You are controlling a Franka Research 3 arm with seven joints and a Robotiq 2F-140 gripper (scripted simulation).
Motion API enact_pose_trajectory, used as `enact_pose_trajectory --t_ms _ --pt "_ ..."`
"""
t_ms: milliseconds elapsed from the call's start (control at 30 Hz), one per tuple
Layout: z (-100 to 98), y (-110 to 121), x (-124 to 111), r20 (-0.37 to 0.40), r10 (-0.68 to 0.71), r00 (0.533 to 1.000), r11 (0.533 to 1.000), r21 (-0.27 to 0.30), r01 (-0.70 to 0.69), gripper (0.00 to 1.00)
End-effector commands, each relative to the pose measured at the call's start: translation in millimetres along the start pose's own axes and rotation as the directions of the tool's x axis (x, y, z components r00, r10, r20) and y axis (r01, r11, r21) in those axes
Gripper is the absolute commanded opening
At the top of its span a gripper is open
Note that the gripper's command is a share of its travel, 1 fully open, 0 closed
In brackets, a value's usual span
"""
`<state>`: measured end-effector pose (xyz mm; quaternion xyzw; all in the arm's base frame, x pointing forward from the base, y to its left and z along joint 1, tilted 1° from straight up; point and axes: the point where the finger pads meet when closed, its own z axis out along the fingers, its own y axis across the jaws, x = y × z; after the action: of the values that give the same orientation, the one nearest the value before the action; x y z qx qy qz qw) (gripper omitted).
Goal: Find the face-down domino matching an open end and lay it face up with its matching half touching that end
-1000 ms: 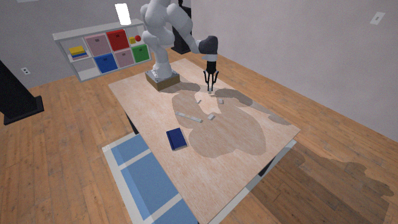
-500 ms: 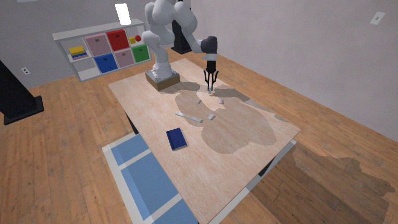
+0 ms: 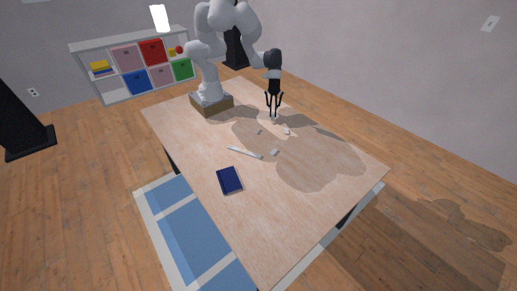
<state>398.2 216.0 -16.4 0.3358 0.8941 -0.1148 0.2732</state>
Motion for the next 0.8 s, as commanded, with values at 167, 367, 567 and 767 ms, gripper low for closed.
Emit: enact_pose_trajectory --t_ms 167,367,567,767 --pt "2.0 -2 -3 0.092 0.063 0.994 0.998 0.009 -0.065 0.22" --pt "1.6 -2 1 0.152 0.062 0.986 0.998 0.009 -0.065 0.22" --pt "1.5 -1 5 0.21 0.061 0.976 0.998 0.009 -0.065 0.22" --pt "1.5 -1 7 0.248 0.06 0.967 0.998 0.009 -0.065 0.22"
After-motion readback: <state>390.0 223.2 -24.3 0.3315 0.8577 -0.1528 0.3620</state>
